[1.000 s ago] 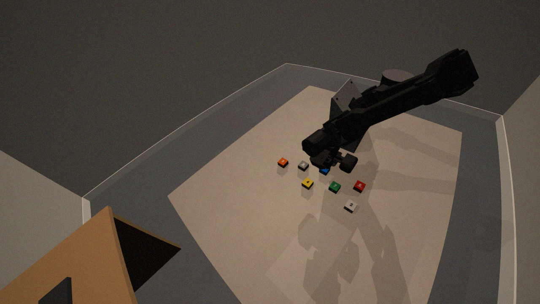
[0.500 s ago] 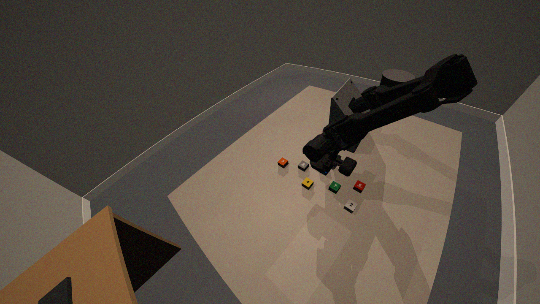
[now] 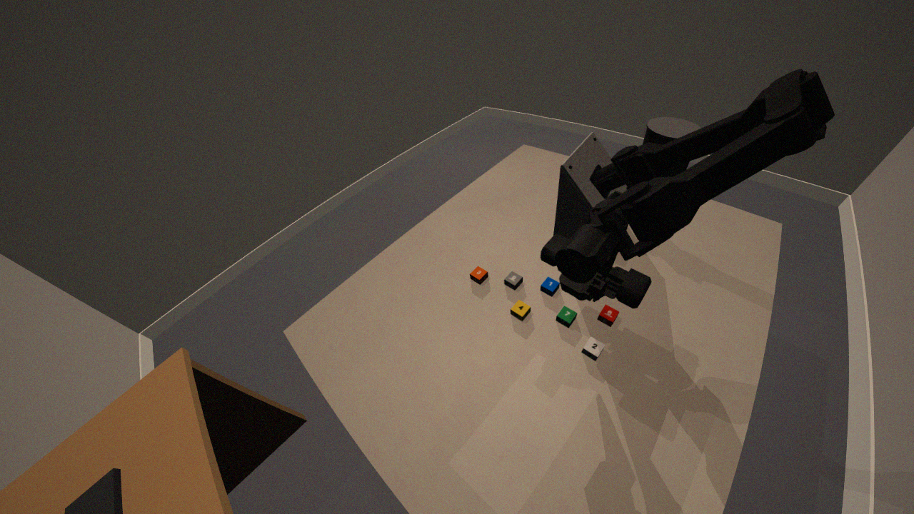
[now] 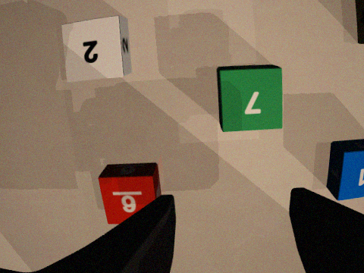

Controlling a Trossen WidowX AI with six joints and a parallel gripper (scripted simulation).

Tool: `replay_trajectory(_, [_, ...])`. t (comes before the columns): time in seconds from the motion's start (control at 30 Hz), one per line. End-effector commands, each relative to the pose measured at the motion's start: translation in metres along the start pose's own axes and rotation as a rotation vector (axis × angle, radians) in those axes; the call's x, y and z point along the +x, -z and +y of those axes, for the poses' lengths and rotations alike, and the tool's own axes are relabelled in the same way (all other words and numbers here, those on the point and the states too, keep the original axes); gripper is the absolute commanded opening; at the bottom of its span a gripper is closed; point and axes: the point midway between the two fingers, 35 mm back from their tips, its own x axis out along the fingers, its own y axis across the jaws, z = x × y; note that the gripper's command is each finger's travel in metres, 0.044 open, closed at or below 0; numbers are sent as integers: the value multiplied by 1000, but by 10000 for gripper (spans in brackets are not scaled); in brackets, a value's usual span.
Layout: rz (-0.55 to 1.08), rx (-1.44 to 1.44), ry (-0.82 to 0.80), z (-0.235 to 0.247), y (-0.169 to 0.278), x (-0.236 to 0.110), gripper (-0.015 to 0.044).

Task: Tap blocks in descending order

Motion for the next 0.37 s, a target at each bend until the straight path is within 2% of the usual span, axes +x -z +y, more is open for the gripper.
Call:
replay_trajectory(0.0, [-4, -10, -10, 60, 6, -27, 283])
replay_trajectory(0.07, [-3, -10, -15, 92, 16, -42, 335])
replay_trajectory(0.17, [-2, -10, -17, 103, 21, -47, 400])
replay_trajectory(0.33, [-2, -10, -17, 103, 21, -47, 400])
